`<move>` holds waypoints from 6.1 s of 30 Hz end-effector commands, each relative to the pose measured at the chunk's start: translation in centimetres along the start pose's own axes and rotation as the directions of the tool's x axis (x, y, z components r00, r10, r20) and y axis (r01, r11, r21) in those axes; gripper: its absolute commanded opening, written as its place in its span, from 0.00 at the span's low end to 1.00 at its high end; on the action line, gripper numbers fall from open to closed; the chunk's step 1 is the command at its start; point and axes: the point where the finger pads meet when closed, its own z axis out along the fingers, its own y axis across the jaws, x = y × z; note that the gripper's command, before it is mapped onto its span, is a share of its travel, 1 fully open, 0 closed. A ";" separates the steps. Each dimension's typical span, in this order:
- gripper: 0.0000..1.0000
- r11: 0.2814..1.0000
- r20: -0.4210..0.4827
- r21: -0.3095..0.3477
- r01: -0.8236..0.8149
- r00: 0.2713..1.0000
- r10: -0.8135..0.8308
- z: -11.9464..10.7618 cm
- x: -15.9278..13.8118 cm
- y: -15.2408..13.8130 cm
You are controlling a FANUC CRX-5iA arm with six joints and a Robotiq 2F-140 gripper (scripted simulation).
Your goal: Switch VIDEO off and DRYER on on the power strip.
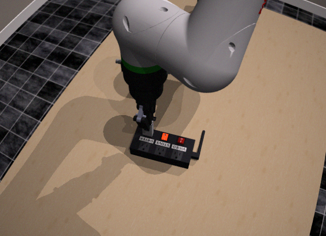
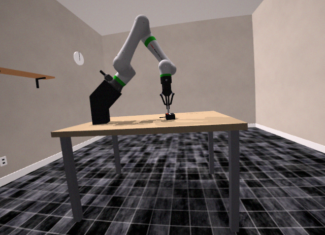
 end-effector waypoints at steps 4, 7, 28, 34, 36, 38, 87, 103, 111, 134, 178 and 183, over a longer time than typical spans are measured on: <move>0.00 1.000 0.000 0.000 0.000 1.000 0.000 0.0 0.0 0.0; 0.00 1.000 0.000 0.000 0.000 1.000 0.000 0.0 0.0 0.0; 0.00 1.000 0.000 0.000 0.000 1.000 0.000 0.2 0.0 0.0; 0.00 1.000 0.000 0.000 0.000 1.000 0.000 0.3 0.0 0.0; 0.00 1.000 0.000 0.000 0.000 1.000 0.000 0.4 0.0 0.0; 0.00 1.000 0.000 0.000 0.000 1.000 0.000 0.5 0.0 0.0; 0.00 1.000 0.000 0.000 0.000 1.000 0.000 -2.4 0.0 0.0; 0.00 1.000 0.000 0.000 0.000 1.000 0.000 -3.0 0.0 0.0; 0.00 1.000 0.000 0.000 0.000 1.000 0.000 -3.0 0.0 0.0; 1.00 1.000 0.000 0.000 0.000 1.000 0.000 -9.5 0.0 0.0; 1.00 1.000 0.000 0.000 0.000 1.000 0.000 -11.4 0.0 0.0; 1.00 1.000 0.000 0.000 0.000 1.000 0.000 -11.4 0.0 0.0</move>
